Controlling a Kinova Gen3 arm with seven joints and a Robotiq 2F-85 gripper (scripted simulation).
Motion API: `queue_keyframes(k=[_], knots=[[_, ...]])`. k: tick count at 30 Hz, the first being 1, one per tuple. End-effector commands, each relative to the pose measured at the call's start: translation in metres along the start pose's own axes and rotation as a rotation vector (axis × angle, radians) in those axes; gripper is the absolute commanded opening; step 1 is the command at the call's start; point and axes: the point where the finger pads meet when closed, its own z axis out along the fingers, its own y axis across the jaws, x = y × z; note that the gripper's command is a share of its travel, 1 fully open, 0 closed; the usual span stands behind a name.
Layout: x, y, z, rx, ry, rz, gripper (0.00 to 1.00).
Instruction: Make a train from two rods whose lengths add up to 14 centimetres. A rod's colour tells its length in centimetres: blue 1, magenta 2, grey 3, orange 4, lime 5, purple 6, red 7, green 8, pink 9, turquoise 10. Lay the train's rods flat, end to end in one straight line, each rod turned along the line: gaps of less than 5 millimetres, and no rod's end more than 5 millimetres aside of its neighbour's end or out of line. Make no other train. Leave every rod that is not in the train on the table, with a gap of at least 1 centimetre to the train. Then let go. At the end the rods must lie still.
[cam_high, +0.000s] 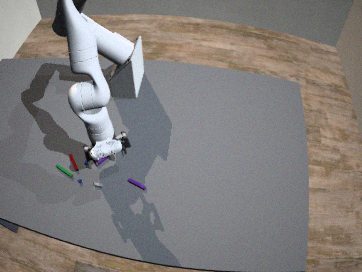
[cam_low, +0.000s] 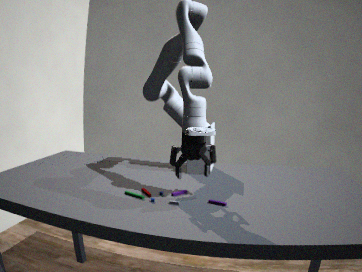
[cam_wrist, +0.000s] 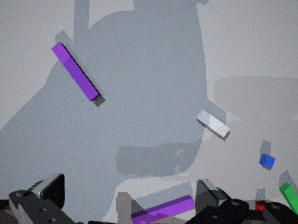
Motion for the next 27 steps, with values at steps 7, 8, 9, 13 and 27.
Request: queue_keyframes(k=[7, 8, 9, 13, 27], knots=[[0.024, -0.024, -0.003, -0.009, 0.019, -0.244, 1.0], [0.025, -0.024, -0.003, -0.009, 0.019, -0.249, 1.0], [0.025, -0.024, -0.003, -0.009, 0.019, -0.251, 1.0], [0.025, -0.024, -0.003, -0.009, 0.019, -0.251, 1.0], [0.025, -0.024, -0.003, -0.009, 0.019, -0.251, 1.0]])
